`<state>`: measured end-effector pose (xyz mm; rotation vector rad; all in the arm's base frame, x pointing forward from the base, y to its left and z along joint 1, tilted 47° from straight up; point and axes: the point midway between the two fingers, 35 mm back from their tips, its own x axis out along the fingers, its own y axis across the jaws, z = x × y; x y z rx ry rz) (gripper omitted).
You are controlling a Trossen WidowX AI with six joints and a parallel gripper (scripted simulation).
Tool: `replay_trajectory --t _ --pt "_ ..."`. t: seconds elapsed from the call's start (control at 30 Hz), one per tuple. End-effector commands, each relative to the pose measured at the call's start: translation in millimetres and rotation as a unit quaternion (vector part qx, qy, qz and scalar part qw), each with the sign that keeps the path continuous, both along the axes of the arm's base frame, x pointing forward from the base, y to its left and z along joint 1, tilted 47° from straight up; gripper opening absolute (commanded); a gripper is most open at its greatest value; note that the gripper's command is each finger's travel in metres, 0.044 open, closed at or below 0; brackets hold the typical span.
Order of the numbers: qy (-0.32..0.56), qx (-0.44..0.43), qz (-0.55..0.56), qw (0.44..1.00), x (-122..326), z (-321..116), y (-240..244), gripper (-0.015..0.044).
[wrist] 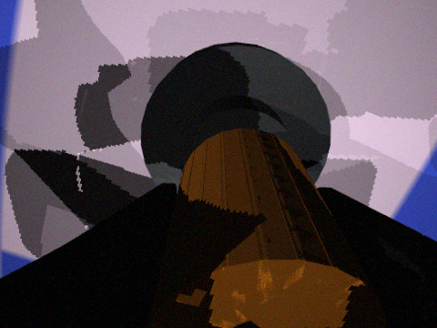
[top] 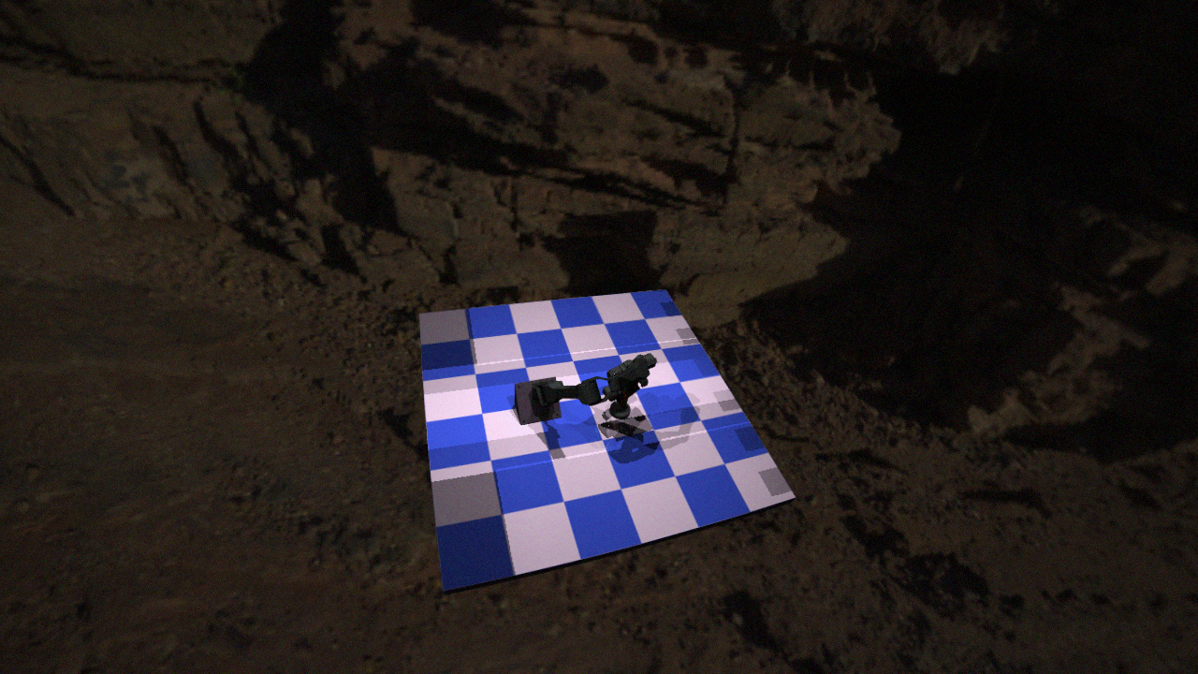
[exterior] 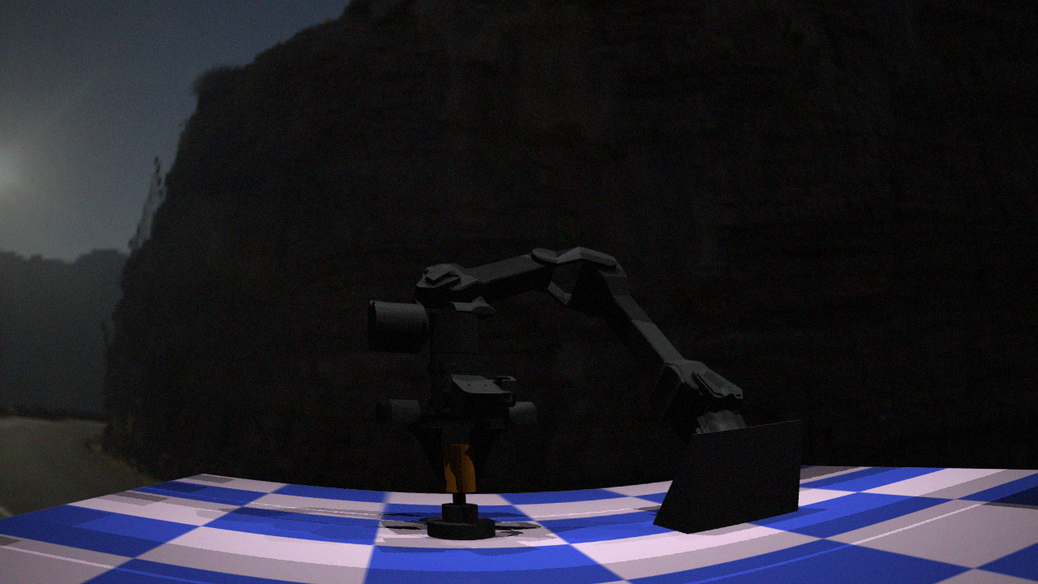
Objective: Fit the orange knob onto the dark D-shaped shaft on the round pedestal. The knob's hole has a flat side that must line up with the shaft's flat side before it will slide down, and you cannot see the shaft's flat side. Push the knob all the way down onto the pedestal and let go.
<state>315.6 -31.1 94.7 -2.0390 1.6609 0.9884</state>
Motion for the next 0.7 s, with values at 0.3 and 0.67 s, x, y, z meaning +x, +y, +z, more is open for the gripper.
replay_trajectory --t 0.3,0.67 --pt "0.0 0.0 0.001 1.0 1.1 2.8 0.2 0.0" --pt "0.0 0.0 0.001 1.0 1.5 0.9 0.4 0.0"
